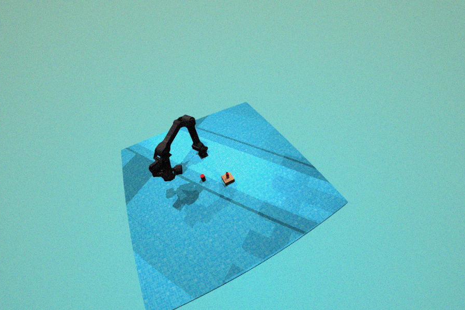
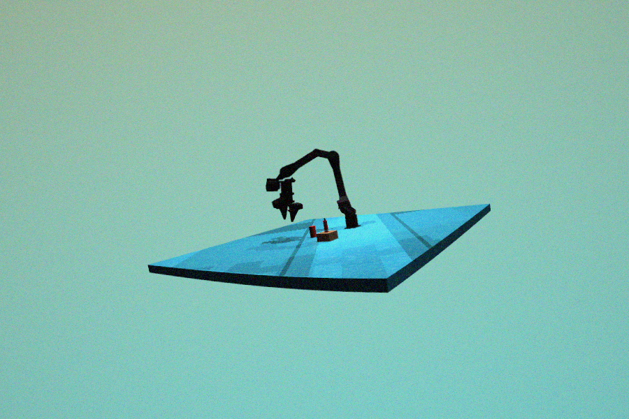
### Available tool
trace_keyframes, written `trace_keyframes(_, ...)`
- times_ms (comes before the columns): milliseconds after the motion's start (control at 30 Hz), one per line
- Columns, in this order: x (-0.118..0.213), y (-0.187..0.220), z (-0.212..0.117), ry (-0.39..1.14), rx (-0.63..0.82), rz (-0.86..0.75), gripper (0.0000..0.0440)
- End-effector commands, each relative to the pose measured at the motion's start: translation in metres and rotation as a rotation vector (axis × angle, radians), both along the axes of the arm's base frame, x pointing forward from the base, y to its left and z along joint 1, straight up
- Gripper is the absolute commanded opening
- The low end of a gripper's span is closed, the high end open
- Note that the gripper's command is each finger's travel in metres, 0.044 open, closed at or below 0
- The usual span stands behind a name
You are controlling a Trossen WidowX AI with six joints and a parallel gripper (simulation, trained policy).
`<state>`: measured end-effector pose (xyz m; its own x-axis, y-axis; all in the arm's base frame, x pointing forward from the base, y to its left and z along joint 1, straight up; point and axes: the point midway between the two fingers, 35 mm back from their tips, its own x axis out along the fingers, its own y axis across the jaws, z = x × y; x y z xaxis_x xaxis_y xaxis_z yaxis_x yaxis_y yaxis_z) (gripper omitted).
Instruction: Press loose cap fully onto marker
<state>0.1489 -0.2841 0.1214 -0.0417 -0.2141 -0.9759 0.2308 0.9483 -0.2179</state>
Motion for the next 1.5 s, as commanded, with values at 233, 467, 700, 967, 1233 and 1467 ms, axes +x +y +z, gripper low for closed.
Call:
trace_keyframes(233, 0.022, 0.010, 0.002, -0.023, 0.016, -0.021, 0.0310)
trace_keyframes(467, 0.035, 0.019, 0.003, -0.033, 0.032, -0.032, 0.0310)
trace_keyframes(700, 0.047, 0.029, 0.003, -0.040, 0.051, -0.039, 0.0310)
trace_keyframes(967, 0.059, 0.044, 0.001, -0.041, 0.082, -0.043, 0.0309)
trace_keyframes(1233, 0.069, 0.061, -0.001, -0.036, 0.120, -0.042, 0.0307)
trace_keyframes(1467, 0.075, 0.078, -0.003, -0.026, 0.156, -0.036, 0.0305)
